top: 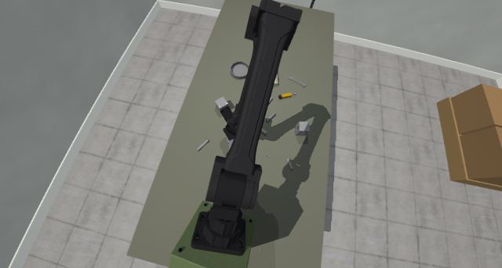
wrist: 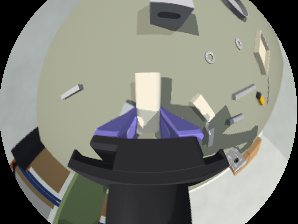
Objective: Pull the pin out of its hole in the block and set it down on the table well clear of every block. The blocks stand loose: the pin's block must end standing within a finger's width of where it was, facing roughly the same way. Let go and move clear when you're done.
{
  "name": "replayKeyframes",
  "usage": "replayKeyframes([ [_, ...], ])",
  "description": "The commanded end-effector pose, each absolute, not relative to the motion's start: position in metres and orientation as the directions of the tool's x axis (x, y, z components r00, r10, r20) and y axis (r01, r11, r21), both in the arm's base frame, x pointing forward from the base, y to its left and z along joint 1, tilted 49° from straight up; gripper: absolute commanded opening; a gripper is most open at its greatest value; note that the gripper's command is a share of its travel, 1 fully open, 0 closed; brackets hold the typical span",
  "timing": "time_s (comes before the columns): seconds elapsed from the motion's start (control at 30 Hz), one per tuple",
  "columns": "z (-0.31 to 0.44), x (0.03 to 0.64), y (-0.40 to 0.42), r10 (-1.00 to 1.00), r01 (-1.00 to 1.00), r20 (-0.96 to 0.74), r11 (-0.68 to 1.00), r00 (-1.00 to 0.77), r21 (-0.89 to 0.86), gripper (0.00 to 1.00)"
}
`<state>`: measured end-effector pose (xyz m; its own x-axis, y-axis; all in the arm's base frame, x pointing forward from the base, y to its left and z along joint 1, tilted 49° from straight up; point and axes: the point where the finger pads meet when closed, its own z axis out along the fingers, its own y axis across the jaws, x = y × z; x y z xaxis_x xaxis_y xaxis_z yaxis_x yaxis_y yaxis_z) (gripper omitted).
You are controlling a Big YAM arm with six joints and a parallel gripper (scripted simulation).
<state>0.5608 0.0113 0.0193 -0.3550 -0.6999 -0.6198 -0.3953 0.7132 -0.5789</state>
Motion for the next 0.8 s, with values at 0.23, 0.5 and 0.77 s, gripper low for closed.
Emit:
replayKeyframes([
  [0.23,0.005,0.552,0.019,-0.711,-0.420,-0.607,0.701,-0.354,-0.576,0.00],
  [0.5,-0.006,0.542,0.022,-0.712,-0.425,-0.606,0.700,-0.354,-0.574,0.00],
  [0.77,-0.011,0.537,0.023,-0.713,-0.427,-0.606,0.699,-0.354,-0.573,0.00],
])
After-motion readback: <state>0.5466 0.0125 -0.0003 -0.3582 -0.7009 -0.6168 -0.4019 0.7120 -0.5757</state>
